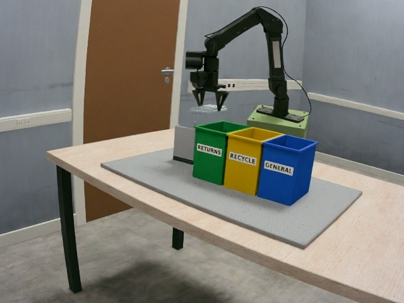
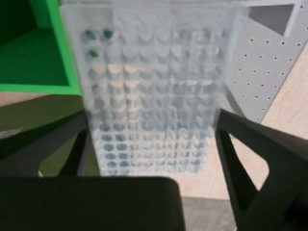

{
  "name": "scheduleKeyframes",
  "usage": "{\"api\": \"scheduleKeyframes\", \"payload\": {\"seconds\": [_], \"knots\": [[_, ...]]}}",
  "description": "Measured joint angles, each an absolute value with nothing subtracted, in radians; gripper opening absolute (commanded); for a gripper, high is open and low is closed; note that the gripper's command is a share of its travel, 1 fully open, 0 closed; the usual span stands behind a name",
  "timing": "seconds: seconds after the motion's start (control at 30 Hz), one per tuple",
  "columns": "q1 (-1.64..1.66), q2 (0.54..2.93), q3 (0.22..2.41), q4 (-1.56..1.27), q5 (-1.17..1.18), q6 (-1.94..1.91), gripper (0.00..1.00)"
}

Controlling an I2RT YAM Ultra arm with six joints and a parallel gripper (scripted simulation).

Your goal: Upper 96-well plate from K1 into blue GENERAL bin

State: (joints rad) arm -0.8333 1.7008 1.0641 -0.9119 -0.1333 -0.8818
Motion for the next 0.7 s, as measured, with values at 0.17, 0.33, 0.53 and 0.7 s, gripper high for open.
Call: {"api": "scheduleKeyframes", "payload": {"seconds": [0.17,0.33,0.53,0.7], "knots": [[-0.801,1.673,1.038,-0.907,-0.133,-0.846,0.0],[-0.759,1.637,1.004,-0.901,-0.13,-0.804,0.0],[-0.694,1.593,0.964,-0.898,-0.125,-0.745,0.0],[-0.649,1.567,0.944,-0.897,-0.123,-0.7,0.0]]}}
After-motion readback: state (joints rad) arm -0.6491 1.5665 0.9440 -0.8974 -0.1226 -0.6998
